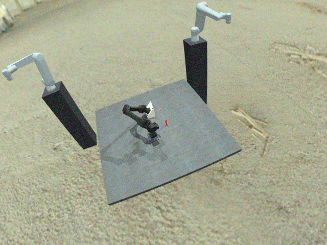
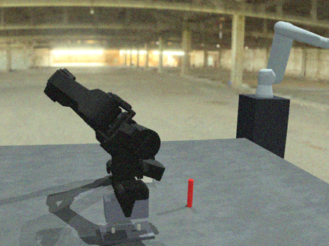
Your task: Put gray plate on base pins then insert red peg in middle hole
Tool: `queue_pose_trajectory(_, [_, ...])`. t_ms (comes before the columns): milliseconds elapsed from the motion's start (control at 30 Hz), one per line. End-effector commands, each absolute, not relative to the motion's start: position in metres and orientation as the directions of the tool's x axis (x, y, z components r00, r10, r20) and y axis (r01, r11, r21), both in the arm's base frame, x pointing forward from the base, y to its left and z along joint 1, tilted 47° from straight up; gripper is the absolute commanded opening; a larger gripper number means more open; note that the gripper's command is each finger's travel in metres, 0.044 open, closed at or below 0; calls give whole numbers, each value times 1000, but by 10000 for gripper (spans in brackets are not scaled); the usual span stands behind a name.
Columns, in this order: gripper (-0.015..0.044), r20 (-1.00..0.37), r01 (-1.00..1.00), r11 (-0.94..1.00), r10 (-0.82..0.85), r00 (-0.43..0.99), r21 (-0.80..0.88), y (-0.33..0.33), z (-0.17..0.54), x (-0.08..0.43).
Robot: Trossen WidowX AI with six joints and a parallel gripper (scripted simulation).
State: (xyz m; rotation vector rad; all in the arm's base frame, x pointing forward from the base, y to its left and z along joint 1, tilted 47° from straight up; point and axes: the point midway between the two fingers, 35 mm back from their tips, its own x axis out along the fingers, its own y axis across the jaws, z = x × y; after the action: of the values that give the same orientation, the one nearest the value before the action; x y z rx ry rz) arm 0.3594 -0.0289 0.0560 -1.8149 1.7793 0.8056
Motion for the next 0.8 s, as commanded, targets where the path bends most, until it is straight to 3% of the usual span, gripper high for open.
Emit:
queue_pose_trajectory(0, [0,-690,-996,-48,-724,-19,78,-37,50,358])
queue_pose_trajectory(767, [0,-689,-996,-47,-725,-19,78,-56,32,357])
